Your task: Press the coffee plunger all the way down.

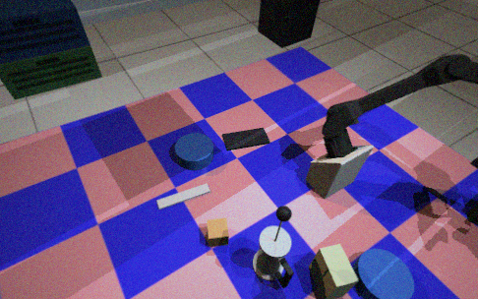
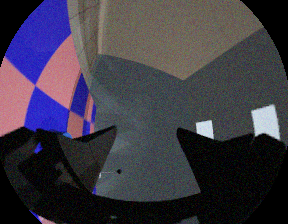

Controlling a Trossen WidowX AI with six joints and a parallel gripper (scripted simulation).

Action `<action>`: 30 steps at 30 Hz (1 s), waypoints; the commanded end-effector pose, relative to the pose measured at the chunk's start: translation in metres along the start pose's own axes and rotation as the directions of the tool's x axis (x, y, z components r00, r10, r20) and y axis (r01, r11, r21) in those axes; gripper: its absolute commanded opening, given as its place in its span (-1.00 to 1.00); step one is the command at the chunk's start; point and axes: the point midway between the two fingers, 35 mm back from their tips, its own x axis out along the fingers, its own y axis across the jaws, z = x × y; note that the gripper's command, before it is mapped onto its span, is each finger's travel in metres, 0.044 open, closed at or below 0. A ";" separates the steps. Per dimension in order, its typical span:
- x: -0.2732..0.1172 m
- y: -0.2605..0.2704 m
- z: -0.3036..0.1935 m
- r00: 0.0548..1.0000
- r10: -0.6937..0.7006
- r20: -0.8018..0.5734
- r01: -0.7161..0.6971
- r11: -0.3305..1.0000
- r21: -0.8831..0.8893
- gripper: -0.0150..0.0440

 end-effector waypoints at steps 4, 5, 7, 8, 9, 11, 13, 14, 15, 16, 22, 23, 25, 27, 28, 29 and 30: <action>0.011 -0.001 -0.008 0.997 0.078 -0.020 -0.076 0.994 0.074 1.00; 0.018 -0.004 -0.013 0.994 0.108 -0.034 -0.104 0.989 0.102 1.00; 0.038 -0.016 -0.027 0.981 0.183 -0.063 -0.168 0.968 0.188 1.00; 0.049 -0.022 -0.037 0.971 0.227 -0.078 -0.203 0.949 0.242 1.00; 0.061 -0.028 -0.047 0.958 0.271 -0.091 -0.234 0.926 0.297 1.00; 0.086 -0.037 -0.070 0.928 0.355 -0.112 -0.283 0.868 0.408 1.00; 0.109 -0.043 -0.096 0.893 0.433 -0.125 -0.314 0.797 0.515 1.00; 0.120 -0.046 -0.109 0.874 0.469 -0.129 -0.323 0.758 0.567 1.00; 0.131 -0.047 -0.123 0.855 0.502 -0.131 -0.326 0.716 0.617 1.00; 0.141 -0.048 -0.138 0.835 0.534 -0.132 -0.325 0.673 0.665 1.00; 0.191 -0.040 -0.231 0.726 0.679 -0.113 -0.224 0.389 0.894 1.00; 0.196 -0.037 -0.247 0.711 0.695 -0.107 -0.201 0.346 0.917 1.00; 0.205 -0.029 -0.280 0.684 0.723 -0.096 -0.129 0.250 0.959 1.00; 0.212 -0.020 -0.314 0.661 0.745 -0.088 -0.046 0.158 0.986 1.00; 0.214 -0.015 -0.332 0.652 0.753 -0.086 -0.001 0.114 0.993 1.00; 0.215 -0.010 -0.349 0.644 0.760 -0.085 0.046 0.072 0.996 1.00; 0.216 -0.004 -0.366 0.637 0.766 -0.085 0.095 0.031 0.995 1.00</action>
